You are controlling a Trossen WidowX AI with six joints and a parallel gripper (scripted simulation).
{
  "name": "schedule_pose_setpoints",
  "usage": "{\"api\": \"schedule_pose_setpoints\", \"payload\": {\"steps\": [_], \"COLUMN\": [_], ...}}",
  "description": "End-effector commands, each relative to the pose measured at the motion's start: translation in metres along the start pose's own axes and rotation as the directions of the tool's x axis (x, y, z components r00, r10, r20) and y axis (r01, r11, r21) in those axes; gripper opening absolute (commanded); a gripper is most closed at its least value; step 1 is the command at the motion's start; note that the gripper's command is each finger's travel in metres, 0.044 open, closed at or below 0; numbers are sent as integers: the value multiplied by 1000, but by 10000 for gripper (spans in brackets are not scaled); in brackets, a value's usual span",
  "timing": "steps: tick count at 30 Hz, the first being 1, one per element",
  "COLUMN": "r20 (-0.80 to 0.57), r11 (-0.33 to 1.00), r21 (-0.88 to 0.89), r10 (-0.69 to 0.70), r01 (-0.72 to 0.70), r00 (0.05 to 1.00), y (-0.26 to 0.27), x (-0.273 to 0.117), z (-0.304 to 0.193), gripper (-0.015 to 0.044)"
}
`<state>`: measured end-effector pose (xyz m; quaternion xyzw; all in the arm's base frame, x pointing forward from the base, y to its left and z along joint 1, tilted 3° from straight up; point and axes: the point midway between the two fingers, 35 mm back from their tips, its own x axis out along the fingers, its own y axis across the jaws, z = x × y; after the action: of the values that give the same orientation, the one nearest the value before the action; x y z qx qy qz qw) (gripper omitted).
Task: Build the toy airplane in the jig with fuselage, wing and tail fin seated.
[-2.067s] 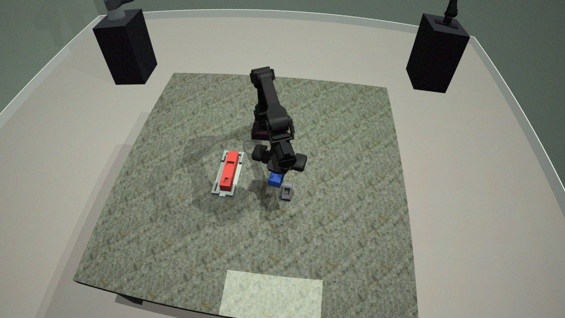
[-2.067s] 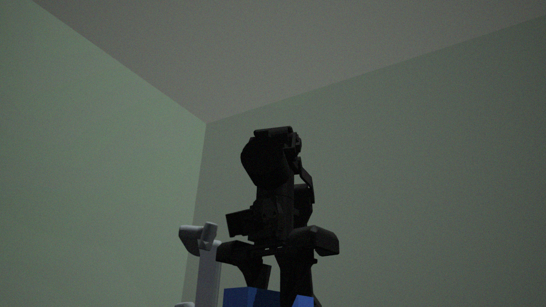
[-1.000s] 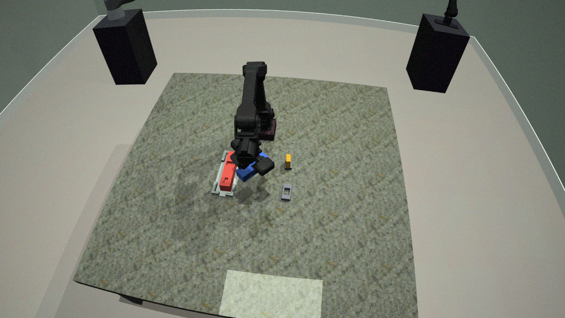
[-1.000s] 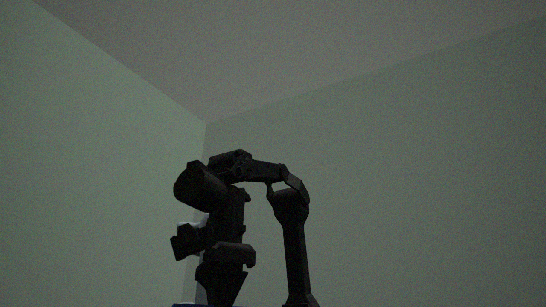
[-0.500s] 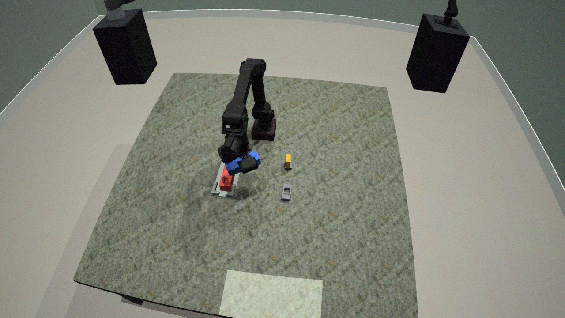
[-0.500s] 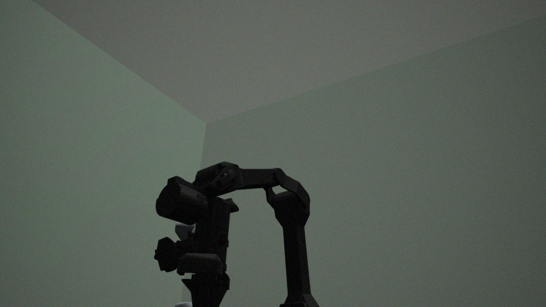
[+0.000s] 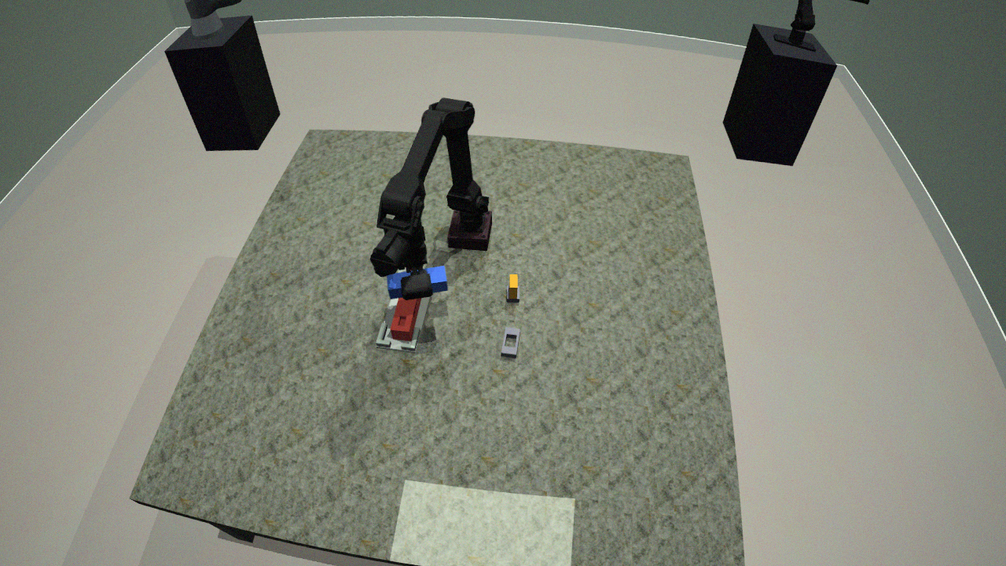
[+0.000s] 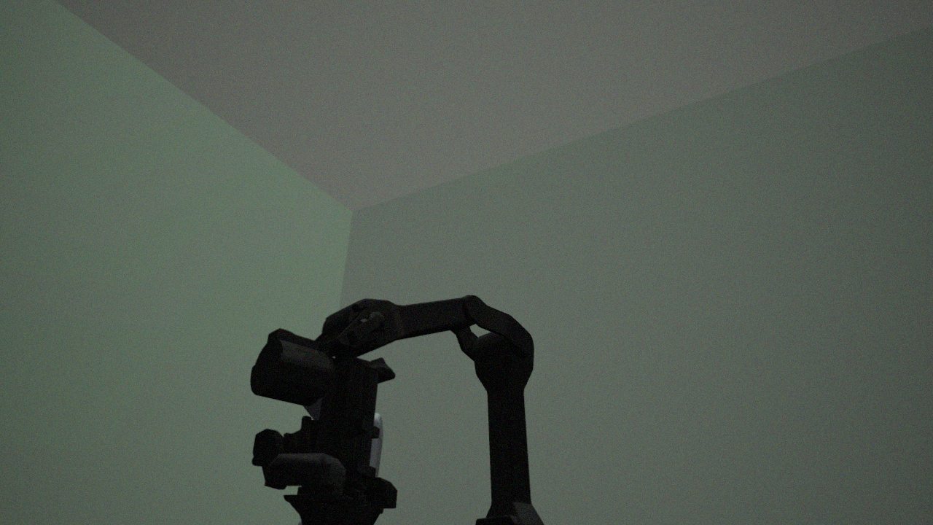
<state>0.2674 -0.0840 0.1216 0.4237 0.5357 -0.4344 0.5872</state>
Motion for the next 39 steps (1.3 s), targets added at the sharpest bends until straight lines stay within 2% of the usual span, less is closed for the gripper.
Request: {"api": "schedule_pose_setpoints", "payload": {"steps": [1, 15, 22, 23, 39], "r20": [-1, 5, 5, 5, 5], "r11": [998, 956, 956, 956, 956], "r21": [65, 292, 292, 292, 292], "r10": [4, -1, -1, -1, -1], "r01": [-4, -1, -1, -1, -1], "r00": [1000, 1000, 1000, 1000, 1000], "y": [-8, -41, -41, -41, -41], "x": [2, 10, 10, 10, 21], "z": [5, 23, 23, 23, 23], "gripper": [0, 0, 184, 195, 195]}}
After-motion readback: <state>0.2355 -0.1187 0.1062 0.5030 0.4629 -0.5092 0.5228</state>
